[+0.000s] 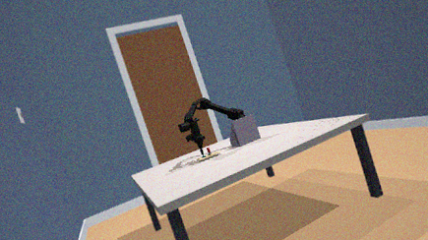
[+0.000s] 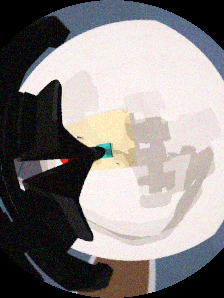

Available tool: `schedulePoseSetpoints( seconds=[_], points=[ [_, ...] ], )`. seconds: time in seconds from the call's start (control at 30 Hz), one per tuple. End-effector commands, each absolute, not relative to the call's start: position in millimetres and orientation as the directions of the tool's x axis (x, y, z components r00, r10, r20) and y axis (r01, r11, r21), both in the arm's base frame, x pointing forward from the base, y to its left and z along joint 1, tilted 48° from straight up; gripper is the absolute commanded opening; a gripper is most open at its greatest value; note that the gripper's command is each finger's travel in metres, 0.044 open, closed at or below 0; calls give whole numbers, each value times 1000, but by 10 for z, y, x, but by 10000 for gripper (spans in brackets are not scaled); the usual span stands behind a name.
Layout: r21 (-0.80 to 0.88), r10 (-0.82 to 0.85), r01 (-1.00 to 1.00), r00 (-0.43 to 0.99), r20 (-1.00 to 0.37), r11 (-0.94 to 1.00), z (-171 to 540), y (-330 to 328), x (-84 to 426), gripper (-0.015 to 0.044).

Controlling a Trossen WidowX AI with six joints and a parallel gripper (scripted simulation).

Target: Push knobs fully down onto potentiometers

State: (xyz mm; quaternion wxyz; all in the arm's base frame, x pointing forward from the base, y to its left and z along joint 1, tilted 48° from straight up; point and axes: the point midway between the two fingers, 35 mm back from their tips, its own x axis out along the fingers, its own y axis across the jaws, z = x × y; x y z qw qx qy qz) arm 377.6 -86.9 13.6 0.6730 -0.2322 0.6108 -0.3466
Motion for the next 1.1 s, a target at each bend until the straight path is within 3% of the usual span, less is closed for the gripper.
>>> schedulePoseSetpoints(
  seconds=[0.0, 1.07],
  points=[
    [-729, -745, 215, -10, -667, 650, 27, -1031, 3779, 0],
    [-729, -745, 215, -10, -667, 650, 8, -1053, 3779, 0]
  ],
)
